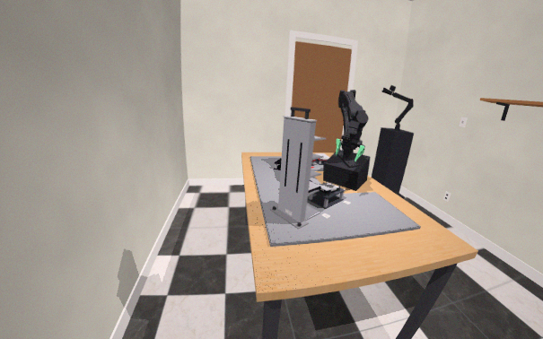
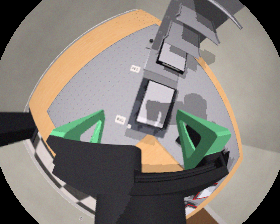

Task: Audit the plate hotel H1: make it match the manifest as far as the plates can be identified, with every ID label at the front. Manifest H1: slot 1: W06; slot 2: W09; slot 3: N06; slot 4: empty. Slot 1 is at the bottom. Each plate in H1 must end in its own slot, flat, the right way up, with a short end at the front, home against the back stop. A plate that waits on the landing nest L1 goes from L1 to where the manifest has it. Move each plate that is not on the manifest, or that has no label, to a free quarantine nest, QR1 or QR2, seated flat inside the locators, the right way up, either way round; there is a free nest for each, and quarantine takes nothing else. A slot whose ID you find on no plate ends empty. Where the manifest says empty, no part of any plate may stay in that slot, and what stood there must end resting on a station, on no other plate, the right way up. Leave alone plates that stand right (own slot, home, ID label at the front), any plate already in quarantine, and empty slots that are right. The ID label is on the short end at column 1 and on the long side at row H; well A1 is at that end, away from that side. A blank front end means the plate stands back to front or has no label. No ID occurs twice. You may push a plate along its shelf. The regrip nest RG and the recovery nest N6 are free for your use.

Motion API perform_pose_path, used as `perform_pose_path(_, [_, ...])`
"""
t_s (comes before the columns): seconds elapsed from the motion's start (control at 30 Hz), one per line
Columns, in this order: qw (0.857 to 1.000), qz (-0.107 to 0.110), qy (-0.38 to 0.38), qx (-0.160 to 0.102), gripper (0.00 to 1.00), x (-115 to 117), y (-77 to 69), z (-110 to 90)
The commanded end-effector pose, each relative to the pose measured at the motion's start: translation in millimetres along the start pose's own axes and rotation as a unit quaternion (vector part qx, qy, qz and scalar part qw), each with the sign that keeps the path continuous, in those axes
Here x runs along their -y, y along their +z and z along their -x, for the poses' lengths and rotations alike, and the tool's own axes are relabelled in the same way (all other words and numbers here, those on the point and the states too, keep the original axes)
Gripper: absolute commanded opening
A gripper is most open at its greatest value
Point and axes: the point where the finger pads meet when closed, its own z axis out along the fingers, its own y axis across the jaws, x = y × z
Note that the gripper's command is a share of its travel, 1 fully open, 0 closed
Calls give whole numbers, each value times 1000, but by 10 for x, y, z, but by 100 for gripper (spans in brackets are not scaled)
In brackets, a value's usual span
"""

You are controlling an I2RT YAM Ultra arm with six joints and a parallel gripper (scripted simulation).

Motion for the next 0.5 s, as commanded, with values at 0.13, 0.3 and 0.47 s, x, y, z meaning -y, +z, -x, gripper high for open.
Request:
perform_pose_path(0.13, [997,33,-68,-18,100,-166,4,159])
perform_pose_path(0.3, [990,55,-120,-38,100,-316,47,247])
perform_pose_path(0.47, [981,77,-171,-58,100,-459,90,335])
